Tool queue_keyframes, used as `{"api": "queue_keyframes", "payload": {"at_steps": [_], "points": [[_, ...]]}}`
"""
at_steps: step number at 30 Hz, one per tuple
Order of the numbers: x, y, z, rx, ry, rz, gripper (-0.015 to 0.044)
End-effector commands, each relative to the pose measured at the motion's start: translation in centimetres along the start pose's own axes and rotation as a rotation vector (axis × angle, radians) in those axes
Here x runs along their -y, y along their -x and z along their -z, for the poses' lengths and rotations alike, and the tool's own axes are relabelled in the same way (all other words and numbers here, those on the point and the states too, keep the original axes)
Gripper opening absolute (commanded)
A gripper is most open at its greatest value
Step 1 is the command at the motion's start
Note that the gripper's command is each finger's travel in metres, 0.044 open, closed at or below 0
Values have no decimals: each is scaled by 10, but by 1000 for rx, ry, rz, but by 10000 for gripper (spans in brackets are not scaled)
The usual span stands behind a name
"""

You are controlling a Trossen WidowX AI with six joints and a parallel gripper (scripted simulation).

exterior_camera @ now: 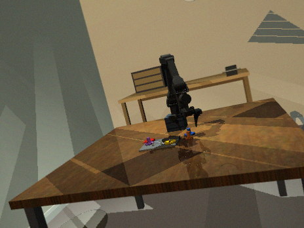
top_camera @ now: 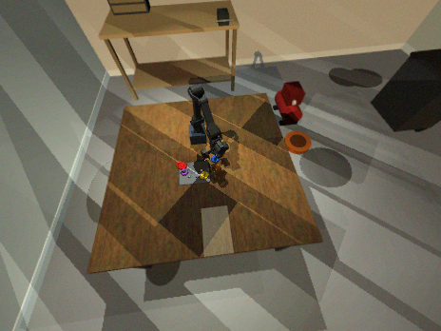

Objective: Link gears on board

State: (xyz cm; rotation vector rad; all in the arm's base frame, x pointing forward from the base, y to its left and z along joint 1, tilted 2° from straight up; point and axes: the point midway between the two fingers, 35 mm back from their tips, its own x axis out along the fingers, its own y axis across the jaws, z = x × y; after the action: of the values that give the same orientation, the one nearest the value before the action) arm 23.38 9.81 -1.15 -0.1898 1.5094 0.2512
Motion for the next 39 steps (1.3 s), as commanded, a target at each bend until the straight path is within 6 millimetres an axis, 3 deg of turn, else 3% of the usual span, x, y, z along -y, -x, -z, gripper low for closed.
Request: {"api": "queue_keyframes", "payload": {"at_steps": [1, 8, 22, 31, 39], "points": [[1, -8, 3, -8, -6, 4, 440], [0, -10, 3, -8, -7, 4, 440], [0, -10, 3, -8, -7, 4, 73], [0, -10, 3, -8, -7, 4, 0], [0, 6, -3, -7, -7, 4, 0]]}}
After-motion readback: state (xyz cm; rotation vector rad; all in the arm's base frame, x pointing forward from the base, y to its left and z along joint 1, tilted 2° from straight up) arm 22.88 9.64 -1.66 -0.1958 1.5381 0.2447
